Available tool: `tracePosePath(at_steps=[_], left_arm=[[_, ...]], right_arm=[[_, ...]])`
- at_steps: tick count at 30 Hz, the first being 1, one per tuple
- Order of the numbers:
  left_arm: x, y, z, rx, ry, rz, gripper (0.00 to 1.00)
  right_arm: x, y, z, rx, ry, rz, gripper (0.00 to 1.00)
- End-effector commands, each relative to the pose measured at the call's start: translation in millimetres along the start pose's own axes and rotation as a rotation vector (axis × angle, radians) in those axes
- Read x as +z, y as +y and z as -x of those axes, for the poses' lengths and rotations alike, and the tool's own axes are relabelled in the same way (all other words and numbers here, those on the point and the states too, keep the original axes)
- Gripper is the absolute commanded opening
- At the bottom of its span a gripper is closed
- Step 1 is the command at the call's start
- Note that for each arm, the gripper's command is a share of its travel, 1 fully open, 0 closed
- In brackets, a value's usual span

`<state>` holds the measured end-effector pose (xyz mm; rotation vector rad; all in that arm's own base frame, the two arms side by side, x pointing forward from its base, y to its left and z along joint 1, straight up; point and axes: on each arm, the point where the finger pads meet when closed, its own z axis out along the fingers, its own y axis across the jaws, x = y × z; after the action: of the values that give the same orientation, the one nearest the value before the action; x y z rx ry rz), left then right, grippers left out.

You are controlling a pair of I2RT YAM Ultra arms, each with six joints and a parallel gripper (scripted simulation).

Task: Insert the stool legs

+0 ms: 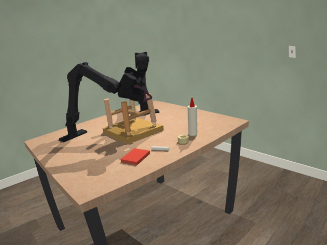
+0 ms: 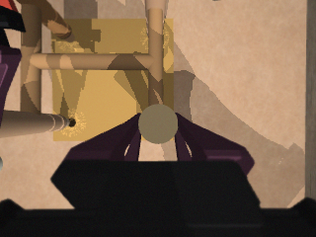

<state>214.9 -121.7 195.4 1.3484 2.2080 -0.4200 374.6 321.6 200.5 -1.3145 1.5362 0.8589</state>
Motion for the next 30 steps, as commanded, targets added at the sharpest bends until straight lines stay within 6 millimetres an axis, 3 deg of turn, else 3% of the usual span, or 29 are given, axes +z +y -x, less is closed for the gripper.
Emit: tracePosePath(at_steps=[1, 2, 3, 10, 30], left_arm=[[0.8, -67.5, -22.7, -0.092, 0.060, -0.259, 0.28], [0.8, -67.5, -22.8, -0.092, 0.060, -0.259, 0.28], [1.3, 1.1, -2.9, -0.014, 0.016, 0.001, 0.28], [5.3, -15.7, -9.4, -0.023, 0.028, -0.059, 0.28], [3.8, -39.9, -14.0, -0.053, 0.036, -0.158, 0.28]], right_arm=[[-10.9, -63.8, -6.5, -0.001, 0.038, -0.216, 0.28], [-10.9, -63.8, -6.5, -0.001, 0.038, -0.216, 0.28], [4.1, 11.8, -1.2, 0.061, 0.006, 0.049, 0.28], [1.2, -5.5, 1.9, 0.043, 0.000, -0.002, 0.28], [-4.3, -32.0, -2.5, 0.027, 0.015, -0.102, 0.28]])
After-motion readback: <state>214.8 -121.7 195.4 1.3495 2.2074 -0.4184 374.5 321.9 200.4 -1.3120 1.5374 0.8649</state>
